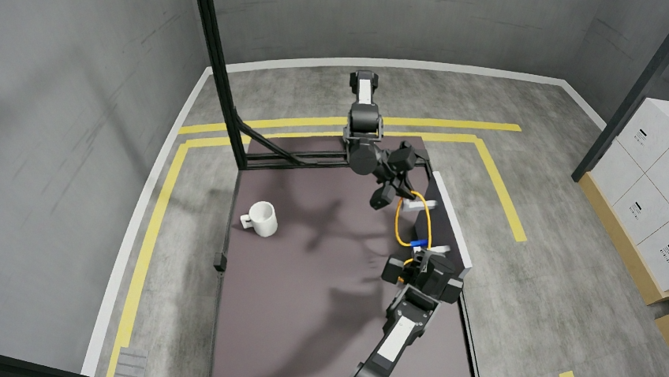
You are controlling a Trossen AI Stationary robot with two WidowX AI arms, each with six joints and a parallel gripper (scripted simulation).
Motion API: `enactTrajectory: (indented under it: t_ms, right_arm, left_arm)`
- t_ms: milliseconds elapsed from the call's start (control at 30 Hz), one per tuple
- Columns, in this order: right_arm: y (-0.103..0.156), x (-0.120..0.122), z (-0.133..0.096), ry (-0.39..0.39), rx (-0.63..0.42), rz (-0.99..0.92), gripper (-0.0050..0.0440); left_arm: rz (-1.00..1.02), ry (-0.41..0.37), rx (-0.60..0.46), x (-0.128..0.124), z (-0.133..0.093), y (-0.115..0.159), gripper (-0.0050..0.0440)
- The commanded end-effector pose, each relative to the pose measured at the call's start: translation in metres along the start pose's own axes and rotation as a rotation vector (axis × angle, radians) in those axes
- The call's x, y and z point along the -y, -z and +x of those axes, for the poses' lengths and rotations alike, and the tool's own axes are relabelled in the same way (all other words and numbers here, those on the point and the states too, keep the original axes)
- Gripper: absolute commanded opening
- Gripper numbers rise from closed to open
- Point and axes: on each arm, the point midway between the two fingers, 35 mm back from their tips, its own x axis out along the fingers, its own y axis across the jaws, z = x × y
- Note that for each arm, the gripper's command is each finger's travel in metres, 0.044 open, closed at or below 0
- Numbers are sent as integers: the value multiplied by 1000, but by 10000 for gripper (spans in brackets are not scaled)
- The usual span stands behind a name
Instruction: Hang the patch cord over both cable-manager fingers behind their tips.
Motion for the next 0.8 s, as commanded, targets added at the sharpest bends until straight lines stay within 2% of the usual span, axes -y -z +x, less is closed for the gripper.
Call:
enactTrajectory:
  t_ms: [0,767]
  right_arm:
    - [-11,1,-6,4,26,-5,40]
    - [-11,1,-6,4,26,-5,40]
  left_arm:
    - [-22,16,9,-2,-7,-10,25]
    - [-23,19,9,-6,-9,-11,25]
